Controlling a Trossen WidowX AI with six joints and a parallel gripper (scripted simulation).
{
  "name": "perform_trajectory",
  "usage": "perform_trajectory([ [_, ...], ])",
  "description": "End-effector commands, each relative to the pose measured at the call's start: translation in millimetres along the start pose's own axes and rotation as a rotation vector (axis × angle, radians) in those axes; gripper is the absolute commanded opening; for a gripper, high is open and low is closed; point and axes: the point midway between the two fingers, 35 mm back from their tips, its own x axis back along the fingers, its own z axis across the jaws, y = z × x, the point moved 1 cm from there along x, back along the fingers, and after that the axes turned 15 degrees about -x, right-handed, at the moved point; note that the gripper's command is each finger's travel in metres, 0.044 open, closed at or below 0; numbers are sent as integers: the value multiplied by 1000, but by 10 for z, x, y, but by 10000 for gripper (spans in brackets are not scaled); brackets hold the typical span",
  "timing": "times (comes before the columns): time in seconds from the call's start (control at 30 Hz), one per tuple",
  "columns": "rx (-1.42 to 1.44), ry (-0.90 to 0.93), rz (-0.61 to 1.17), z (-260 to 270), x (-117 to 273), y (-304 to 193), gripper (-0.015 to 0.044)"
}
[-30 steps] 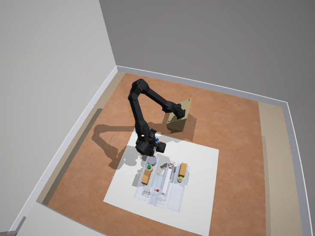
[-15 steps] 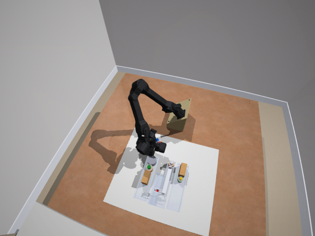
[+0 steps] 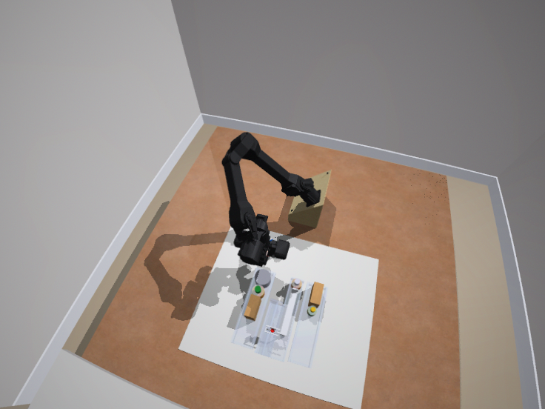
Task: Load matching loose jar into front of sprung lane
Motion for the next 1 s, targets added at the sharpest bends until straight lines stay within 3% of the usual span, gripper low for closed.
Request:
perform_trajectory([
  [0.0,-6,-14,-14,-58,259,8,0],
  [0.27,-6,-22,-21,-57,406,4,0],
  [0.97,-5,-12,-20,1106,27,-81,0],
])
